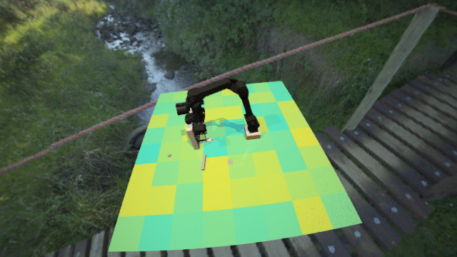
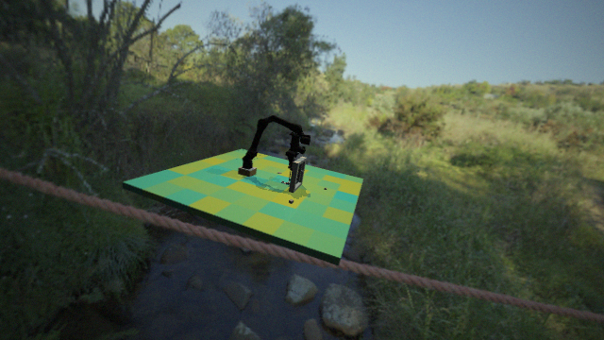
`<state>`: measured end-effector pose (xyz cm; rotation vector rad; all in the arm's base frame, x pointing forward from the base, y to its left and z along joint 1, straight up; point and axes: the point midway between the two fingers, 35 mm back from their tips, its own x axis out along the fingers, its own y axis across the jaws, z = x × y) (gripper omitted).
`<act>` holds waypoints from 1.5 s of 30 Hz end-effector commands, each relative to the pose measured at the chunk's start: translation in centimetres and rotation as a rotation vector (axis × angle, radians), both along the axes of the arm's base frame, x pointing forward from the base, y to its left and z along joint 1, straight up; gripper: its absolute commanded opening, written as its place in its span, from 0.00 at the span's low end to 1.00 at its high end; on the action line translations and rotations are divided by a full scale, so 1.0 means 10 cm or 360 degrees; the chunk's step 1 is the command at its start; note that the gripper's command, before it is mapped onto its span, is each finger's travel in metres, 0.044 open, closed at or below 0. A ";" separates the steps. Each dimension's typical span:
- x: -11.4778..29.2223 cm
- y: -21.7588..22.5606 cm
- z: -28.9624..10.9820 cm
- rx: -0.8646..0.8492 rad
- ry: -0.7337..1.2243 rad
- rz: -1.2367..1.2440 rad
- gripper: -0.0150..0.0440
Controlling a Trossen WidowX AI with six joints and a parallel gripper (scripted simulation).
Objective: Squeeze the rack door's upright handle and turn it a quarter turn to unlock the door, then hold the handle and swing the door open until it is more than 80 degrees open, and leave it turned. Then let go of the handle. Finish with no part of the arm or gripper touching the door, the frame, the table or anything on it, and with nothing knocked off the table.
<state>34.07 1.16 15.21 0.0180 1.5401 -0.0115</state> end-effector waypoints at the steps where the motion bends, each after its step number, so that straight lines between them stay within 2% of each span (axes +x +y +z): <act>1: 0.00 -0.01 0.00 0.0004 -0.0002 -0.0359 0.76; 32: 0.00 -0.01 0.00 0.0082 0.0002 -0.2788 0.76; 41: 0.00 -0.01 0.00 0.0083 0.0002 -0.2840 0.76; 45: 0.00 -0.01 0.00 0.0083 0.0002 -0.2840 0.71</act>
